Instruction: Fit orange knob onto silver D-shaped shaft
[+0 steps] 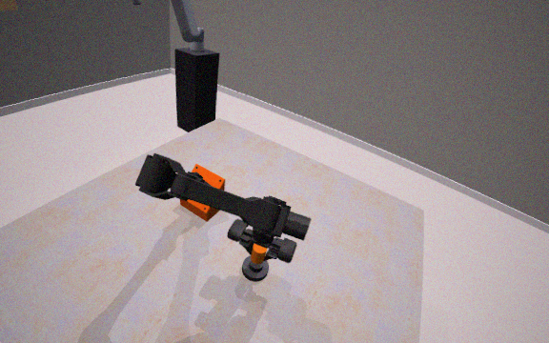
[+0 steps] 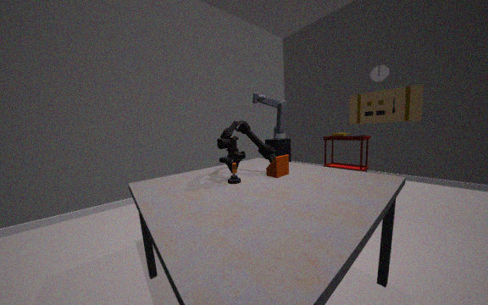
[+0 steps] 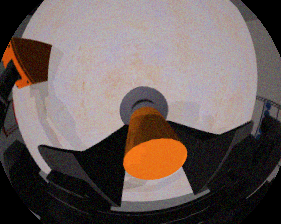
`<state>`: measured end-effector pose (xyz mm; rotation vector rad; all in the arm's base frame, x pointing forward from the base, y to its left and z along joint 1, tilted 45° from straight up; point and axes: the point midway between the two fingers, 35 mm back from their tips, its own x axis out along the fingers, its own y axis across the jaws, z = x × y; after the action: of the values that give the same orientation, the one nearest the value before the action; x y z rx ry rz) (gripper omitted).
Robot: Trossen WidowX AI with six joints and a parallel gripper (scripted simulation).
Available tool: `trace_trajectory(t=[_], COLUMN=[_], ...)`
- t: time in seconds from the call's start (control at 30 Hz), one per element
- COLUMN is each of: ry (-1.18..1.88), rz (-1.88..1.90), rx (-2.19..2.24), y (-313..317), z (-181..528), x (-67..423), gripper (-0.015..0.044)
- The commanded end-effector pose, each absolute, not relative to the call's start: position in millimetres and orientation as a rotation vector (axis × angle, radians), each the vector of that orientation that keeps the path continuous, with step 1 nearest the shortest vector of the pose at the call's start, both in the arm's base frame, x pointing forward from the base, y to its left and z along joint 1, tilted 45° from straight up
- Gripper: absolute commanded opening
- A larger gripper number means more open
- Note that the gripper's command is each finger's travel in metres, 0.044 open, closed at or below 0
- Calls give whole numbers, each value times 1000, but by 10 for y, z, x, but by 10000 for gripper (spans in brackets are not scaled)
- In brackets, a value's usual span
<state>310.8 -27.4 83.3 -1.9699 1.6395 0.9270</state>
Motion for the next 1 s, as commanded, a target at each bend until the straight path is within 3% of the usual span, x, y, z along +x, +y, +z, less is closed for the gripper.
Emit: trace_trajectory(t=[0.0, 0.97], ry=[1634, 1634], rz=[936, 935], rx=[-1978, -1978], y=[-275, -315], z=[826, 791], x=[3139, 3119], gripper=[0, 0])
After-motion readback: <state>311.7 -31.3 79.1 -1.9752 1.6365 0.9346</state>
